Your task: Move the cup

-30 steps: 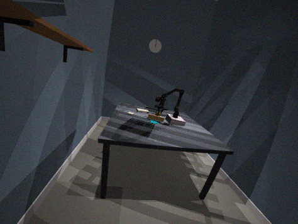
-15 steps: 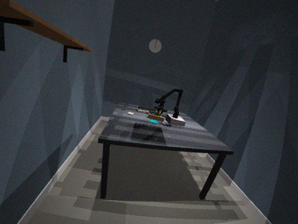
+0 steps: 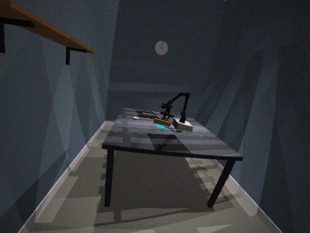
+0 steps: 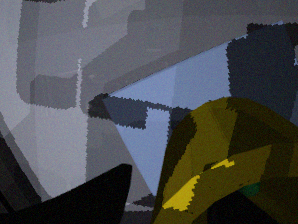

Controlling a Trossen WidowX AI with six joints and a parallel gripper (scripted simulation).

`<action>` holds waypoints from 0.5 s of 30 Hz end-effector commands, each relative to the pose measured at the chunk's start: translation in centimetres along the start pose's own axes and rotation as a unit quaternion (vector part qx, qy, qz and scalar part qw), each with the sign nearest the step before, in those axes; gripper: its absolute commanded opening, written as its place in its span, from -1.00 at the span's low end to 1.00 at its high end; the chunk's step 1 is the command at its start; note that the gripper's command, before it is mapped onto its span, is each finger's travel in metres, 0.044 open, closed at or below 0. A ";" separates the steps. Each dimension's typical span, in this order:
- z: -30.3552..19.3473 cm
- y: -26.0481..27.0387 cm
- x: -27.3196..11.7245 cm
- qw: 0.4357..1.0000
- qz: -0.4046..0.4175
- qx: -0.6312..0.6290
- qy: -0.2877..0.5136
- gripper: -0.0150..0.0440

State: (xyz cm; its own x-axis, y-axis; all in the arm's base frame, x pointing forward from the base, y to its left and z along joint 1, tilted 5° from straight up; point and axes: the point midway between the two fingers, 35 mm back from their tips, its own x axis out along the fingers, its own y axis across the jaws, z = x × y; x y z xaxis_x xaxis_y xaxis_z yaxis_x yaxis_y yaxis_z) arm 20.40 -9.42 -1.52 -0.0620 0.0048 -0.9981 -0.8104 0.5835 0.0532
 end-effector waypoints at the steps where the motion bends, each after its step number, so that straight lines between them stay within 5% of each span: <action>1: 0.0 0.0 0.0 1.000 0.000 0.000 0.000 -0.02; 15: 0.0 0.0 0.0 1.000 0.000 0.000 0.000 -0.33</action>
State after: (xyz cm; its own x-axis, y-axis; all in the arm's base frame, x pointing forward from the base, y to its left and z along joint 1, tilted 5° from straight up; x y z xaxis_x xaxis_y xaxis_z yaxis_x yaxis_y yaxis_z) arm 20.40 -9.42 -1.53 -0.0621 0.0048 -0.9981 -0.8104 0.5835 0.0532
